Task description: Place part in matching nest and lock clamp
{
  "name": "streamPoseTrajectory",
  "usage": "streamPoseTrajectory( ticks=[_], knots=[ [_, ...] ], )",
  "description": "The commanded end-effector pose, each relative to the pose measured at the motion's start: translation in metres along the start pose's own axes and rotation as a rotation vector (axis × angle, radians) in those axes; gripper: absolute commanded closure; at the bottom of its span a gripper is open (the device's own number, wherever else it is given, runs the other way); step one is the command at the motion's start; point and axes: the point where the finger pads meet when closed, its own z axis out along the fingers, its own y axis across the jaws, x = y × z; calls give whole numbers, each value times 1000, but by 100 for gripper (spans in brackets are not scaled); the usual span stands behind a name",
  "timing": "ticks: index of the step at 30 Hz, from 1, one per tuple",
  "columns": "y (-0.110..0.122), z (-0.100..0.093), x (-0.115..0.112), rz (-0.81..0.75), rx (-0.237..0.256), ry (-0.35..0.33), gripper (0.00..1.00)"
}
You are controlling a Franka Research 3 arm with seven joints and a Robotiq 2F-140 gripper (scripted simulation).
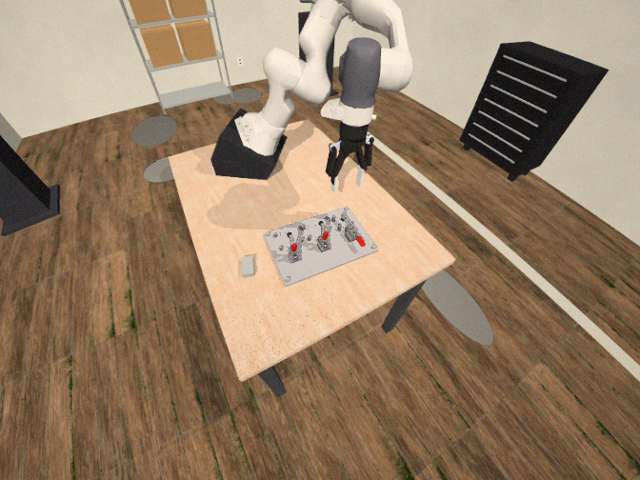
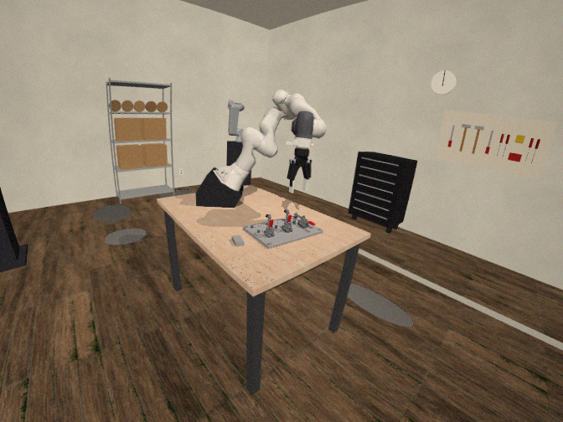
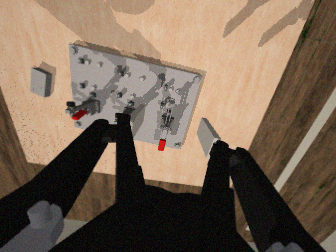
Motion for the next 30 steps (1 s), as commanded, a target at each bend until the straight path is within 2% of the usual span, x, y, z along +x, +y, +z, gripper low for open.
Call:
streamPoseTrajectory(
  ticks=[1, 8, 9, 30],
  knots=[
    [-1, 0, 0, 8, -1, -2, 42],
    [-1, 0, 0, 8, -1, -2, 42],
    [-1, 0, 0, 8, -1, -2, 72],
    [-1, 0, 0, 8, -1, -2, 72]
  ],
)
